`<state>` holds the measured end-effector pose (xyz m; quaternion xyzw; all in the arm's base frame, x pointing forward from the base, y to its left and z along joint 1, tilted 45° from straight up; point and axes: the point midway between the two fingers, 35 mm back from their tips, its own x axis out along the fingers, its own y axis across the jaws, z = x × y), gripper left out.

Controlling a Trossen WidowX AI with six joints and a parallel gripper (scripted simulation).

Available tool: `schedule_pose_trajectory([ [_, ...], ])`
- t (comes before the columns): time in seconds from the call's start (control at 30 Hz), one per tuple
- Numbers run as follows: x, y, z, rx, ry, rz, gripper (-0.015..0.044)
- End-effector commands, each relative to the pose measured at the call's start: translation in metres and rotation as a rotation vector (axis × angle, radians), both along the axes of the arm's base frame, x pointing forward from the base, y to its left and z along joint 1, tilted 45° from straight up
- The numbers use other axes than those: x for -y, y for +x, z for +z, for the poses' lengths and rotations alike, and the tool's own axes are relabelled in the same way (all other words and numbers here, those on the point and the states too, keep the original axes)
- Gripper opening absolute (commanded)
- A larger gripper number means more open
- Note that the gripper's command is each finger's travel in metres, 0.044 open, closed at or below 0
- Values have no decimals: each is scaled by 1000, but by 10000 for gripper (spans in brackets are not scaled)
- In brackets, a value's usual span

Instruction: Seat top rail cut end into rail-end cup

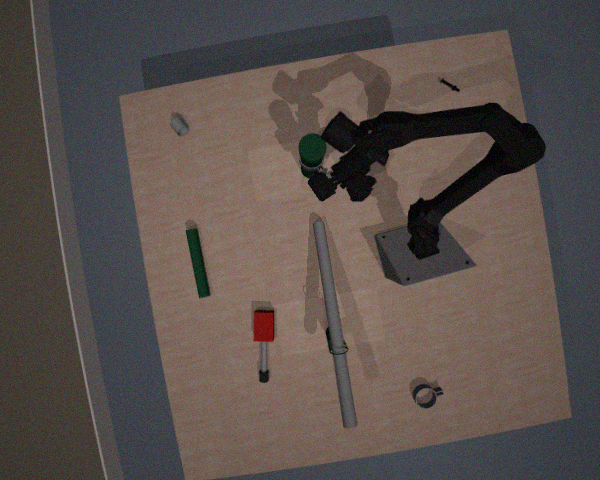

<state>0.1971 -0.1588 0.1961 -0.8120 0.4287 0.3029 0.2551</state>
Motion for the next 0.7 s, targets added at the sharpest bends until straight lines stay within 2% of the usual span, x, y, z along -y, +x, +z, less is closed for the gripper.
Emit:
schedule_pose_trajectory([
  [0.0,0,1,-2,-4,5,6,151],
  [0.03,0,1,-2,-4,5,6,125],
  [0.17,0,1,-2,-4,5,6,98],
  [0.3,-1,4,-3,19,4,-17,0],
  [0.67,-2,12,-4,86,2,-81,0],
])
